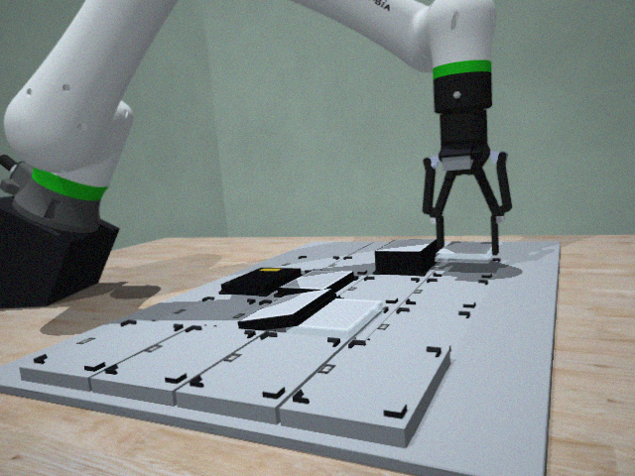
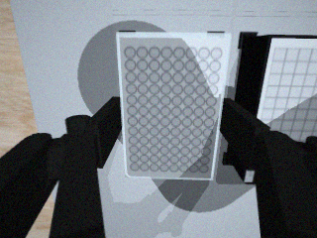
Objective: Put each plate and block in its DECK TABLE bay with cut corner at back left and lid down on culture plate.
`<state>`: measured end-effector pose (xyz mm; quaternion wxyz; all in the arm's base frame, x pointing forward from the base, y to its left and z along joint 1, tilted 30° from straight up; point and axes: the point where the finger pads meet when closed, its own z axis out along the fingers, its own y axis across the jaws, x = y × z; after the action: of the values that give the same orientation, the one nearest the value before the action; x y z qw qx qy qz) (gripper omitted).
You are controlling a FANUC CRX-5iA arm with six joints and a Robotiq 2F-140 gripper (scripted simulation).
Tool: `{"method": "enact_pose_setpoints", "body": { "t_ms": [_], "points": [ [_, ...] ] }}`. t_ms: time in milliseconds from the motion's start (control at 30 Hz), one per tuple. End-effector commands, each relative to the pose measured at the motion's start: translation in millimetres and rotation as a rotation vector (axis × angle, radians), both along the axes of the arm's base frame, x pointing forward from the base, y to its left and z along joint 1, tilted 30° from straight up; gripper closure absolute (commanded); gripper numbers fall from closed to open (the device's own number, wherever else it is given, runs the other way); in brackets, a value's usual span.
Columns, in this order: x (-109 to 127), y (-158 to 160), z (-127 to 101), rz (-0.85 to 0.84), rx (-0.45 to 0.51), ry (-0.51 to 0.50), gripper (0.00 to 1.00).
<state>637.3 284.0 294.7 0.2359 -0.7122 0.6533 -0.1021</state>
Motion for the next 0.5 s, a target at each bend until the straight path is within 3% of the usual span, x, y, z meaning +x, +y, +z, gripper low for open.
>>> {"method": "enact_pose_setpoints", "body": {
  "t_ms": [0,467],
  "points": [
    [1.8,0.7,-1.6,0.000,0.001,-0.002,0.90],
    [3.9,1.7,-5.8,0.000,0.001,-0.002,0.90]
  ]
}}
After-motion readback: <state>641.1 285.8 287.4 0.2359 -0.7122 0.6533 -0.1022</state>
